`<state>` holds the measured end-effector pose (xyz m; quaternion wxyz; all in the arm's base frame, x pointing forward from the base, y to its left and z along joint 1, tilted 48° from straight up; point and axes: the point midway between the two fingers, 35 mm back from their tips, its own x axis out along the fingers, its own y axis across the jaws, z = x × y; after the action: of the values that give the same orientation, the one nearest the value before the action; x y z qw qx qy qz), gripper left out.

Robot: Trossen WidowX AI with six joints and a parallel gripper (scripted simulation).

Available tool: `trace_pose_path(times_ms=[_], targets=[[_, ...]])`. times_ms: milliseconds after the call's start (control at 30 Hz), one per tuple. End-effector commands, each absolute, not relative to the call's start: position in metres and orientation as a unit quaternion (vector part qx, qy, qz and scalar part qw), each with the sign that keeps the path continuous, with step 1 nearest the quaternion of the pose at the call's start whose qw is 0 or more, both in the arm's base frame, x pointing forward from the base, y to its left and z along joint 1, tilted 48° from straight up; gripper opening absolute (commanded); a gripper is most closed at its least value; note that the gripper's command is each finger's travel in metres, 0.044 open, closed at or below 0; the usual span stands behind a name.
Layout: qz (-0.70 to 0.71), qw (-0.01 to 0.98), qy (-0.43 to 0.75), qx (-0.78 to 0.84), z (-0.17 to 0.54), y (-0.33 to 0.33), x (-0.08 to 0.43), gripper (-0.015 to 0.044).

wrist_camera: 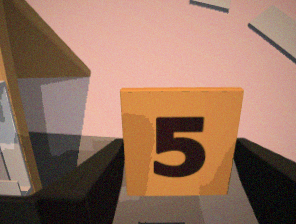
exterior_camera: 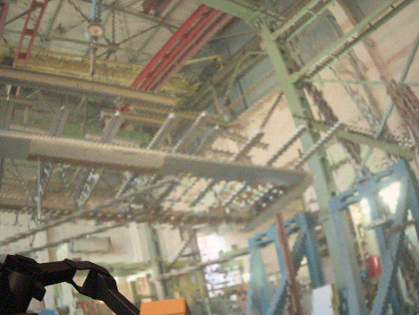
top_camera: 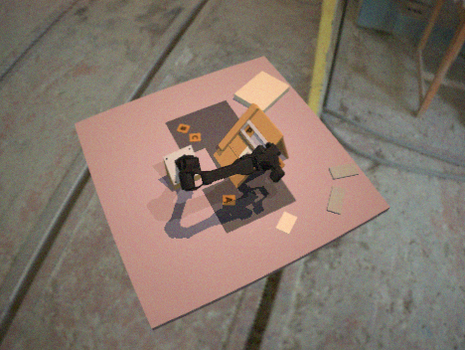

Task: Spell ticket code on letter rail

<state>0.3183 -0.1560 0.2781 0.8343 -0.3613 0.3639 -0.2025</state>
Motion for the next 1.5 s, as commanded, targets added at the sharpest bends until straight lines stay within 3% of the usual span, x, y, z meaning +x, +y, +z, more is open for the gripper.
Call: trace_pose_path(times_ms=[0,1467], targets=[[-0.204,0.834,0.366,-0.359,0.274,-0.155,0.318,0.0000],[-0.204,0.834,0.366,-0.359,0.256,-0.142,0.319,0.0000]])
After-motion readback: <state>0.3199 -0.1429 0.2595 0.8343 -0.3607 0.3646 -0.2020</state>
